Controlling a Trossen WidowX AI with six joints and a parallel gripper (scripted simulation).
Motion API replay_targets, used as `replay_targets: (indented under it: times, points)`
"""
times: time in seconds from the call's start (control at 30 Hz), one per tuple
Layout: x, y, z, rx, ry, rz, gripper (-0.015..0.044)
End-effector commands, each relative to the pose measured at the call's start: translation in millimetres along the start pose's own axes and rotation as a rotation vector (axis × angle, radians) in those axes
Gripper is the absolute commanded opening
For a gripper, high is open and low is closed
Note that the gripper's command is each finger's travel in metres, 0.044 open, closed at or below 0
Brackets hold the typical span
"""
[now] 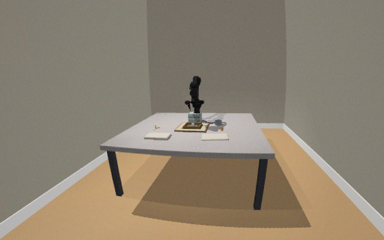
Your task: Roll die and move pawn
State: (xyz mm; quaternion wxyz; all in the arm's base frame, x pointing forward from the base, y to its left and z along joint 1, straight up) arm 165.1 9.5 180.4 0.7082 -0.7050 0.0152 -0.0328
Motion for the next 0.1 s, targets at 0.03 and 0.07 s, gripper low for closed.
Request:
replay_targets:
  times: [0.03, 0.07]
  points:
    - [0.2, 0.7, 0.1, 0.0, -0.001, 0.0, 0.044]
    - [0.2, 0.7, 0.1, 0.0, -0.001, 0.0, 0.044]
Point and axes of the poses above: the point midway between the two fingers, 35 mm back from their tips, its own y axis out along the fingers, its own z axis across the jaws, x = y × z, the point moved 9 cm from there along -y, back along the fingers, and after that the axes turned 7 degrees about y, right-handed, at the moved point
